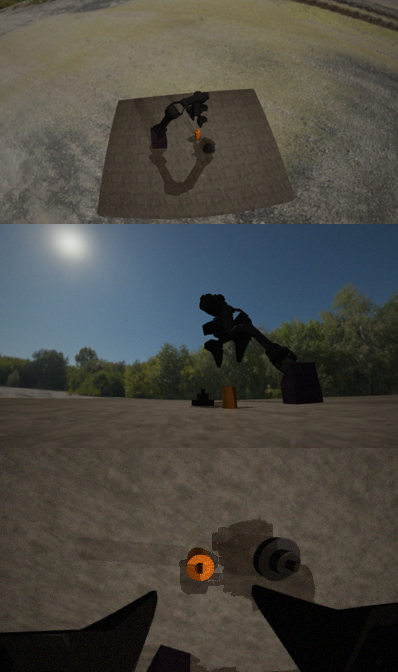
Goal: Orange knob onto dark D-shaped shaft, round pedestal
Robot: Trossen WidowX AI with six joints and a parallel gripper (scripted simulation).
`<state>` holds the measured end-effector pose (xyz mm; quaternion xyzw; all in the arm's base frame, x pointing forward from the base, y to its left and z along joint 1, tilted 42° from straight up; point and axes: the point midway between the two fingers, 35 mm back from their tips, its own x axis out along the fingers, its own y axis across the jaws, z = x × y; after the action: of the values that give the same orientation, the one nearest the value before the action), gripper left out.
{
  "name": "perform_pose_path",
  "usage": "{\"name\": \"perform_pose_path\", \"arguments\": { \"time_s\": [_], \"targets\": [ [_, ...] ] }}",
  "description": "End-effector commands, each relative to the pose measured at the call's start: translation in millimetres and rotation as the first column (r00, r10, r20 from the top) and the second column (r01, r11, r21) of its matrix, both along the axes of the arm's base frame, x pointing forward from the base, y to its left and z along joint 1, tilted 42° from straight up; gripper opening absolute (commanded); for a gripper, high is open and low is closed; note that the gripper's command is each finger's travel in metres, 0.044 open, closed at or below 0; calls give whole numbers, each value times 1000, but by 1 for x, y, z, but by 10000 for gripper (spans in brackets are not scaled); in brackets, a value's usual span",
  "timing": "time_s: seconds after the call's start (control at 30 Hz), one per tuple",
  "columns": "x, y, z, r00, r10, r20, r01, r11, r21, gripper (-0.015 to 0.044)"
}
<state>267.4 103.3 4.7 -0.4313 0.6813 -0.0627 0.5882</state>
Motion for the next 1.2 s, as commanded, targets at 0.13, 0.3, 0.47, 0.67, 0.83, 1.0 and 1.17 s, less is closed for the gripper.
{"name": "perform_pose_path", "arguments": {
  "time_s": [0.13,0.3,0.47,0.67,0.83,1.0,1.17],
  "targets": [
    [1,0,0,853,-394,343,382,918,104,440],
    [1,0,0,853,-394,343,382,918,104,440],
    [3,-16,-17,853,-394,344,382,918,104,440],
    [4,-24,-26,852,-394,344,382,918,103,440],
    [4,-34,-36,852,-393,345,382,918,103,440],
    [5,-36,-40,852,-393,344,382,918,103,440],
    [6,-41,-46,852,-393,344,382,918,103,440]
  ]
}}
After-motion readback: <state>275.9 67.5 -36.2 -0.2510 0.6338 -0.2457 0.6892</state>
